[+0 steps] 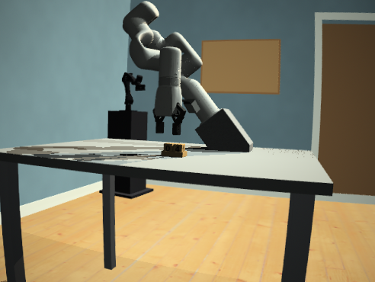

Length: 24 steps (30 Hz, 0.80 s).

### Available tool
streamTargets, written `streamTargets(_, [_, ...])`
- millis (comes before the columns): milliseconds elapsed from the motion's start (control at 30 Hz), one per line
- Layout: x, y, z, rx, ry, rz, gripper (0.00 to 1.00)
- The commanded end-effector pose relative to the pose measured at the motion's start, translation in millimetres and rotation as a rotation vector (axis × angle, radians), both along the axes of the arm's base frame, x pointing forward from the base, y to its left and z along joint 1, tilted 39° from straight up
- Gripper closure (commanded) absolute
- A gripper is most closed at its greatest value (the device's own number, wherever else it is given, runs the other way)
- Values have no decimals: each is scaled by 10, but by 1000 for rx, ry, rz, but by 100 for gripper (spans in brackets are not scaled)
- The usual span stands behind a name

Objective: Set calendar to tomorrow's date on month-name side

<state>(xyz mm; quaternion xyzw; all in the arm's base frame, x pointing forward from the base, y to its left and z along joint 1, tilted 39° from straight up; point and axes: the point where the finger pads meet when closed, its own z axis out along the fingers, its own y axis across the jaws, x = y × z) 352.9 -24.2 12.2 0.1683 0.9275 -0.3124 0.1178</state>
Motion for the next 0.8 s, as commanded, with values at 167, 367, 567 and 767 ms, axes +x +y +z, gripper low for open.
streamTargets(167, [10,7,6,1,-2,1,0])
streamTargets(367, [10,7,6,1,-2,1,0])
streamTargets(567, [10,7,6,1,-2,1,0])
streamTargets(767, [27,35,-17,15,-76,-91,0])
